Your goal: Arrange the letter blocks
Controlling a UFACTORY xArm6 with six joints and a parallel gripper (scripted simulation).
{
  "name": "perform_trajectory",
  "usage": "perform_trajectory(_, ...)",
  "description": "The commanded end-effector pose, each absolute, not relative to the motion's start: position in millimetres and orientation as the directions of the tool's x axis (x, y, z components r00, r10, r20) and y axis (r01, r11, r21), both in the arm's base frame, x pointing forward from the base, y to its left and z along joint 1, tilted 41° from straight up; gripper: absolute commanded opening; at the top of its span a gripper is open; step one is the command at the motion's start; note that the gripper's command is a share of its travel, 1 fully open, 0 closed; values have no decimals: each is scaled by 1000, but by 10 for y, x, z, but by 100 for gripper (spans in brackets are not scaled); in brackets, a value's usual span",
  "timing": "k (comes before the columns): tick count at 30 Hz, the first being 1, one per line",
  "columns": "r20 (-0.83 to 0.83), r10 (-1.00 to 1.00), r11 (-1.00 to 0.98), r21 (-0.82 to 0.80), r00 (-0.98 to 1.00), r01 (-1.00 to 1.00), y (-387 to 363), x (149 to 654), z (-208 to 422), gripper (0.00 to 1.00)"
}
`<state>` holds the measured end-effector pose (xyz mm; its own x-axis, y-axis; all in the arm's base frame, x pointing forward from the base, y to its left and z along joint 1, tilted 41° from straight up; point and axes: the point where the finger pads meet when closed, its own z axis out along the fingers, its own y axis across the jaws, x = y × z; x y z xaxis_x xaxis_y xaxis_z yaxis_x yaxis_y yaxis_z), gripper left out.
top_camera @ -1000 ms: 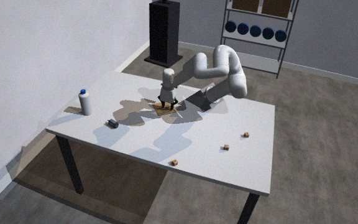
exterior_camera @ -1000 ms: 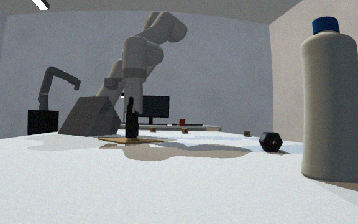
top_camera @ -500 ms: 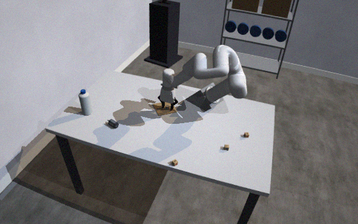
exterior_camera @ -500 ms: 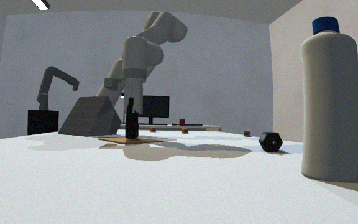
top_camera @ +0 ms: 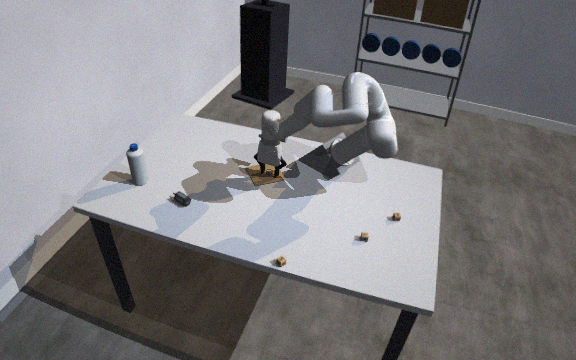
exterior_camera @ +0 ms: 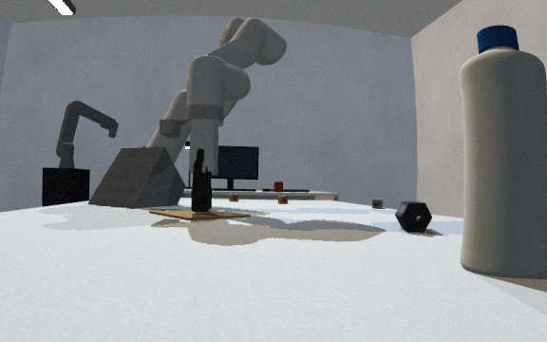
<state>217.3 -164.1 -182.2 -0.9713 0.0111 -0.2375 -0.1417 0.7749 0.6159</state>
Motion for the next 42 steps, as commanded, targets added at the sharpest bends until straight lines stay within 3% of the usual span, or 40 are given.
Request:
perform_trajectory(1, -239, 11, 777, 613, -971, -142, -1661, 2180, -1818, 64)
perform_trajectory(4, -239, 11, 777, 613, -971, -142, -1661, 2180, -1818, 64)
perform_trajectory(5, -239, 11, 777, 613, -971, -142, -1661, 2180, -1818, 43)
perform_trajectory(21, -239, 11, 777, 613, -971, -142, -1661, 2180, -1818, 43)
perform_trajectory(22, -239, 11, 777, 613, -971, -142, -1661, 2180, -1818, 23)
perform_trajectory(42, -239, 11, 777, 613, -971, -142, -1661, 2180, -1818, 23)
